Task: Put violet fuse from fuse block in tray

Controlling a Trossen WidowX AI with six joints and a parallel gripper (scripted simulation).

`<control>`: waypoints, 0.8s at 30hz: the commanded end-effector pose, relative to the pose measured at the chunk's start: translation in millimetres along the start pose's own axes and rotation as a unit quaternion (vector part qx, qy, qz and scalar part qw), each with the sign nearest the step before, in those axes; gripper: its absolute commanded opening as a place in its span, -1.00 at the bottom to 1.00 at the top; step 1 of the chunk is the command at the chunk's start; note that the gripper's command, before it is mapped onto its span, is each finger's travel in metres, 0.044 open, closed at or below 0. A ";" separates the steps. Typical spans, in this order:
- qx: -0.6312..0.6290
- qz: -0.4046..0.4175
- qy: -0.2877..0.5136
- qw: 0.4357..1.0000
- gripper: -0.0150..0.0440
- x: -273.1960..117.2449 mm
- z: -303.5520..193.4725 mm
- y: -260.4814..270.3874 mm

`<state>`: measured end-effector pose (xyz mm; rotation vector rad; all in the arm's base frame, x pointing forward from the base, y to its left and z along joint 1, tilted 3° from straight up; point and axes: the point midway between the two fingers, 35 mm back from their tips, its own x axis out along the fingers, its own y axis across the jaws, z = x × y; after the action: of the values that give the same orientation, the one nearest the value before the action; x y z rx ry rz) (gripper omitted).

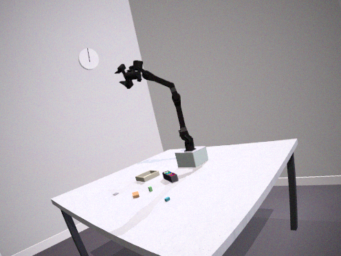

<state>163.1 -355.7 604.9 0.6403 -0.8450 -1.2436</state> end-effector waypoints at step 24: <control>-0.224 -0.013 0.468 0.855 -0.24 -125.0 -356.6 -88.6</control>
<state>380.5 -288.3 355.5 0.7628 0.1148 -0.9753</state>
